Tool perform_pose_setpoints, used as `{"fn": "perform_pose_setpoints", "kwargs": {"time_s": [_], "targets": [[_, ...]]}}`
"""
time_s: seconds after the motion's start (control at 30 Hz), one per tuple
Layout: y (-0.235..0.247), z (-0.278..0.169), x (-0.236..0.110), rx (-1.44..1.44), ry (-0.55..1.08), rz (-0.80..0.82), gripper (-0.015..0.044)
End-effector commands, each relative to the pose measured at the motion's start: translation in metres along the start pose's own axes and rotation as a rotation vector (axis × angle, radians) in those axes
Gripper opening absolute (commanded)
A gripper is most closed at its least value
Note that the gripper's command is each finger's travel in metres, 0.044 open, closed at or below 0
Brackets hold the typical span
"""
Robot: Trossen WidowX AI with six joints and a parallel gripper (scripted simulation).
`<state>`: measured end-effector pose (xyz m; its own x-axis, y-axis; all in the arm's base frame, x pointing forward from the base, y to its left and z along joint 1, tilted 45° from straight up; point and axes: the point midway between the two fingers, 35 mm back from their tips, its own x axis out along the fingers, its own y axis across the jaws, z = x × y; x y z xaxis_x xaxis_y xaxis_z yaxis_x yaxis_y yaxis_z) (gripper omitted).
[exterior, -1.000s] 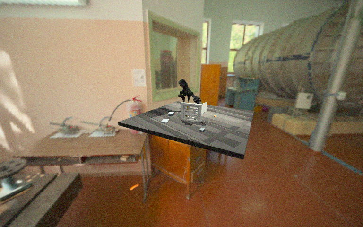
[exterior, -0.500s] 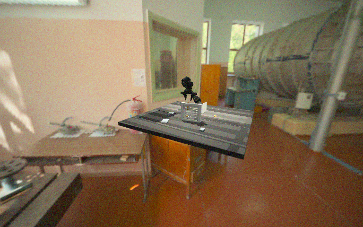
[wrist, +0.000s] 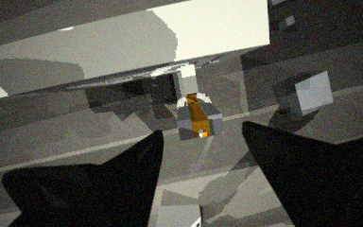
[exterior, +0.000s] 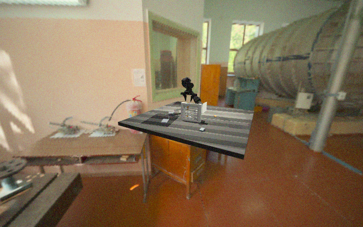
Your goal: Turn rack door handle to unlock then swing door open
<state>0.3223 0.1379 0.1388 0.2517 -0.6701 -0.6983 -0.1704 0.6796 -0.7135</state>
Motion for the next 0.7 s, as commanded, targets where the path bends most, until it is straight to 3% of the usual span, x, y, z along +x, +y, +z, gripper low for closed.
{"fn": "perform_pose_setpoints", "kwargs": {"time_s": [0.0,0.67], "targets": [[0.0,0.0,0.008,-0.011,0.019,0.002,0.0299],[0.0,-0.002,0.041,-0.046,0.083,0.015,0.0299]]}}
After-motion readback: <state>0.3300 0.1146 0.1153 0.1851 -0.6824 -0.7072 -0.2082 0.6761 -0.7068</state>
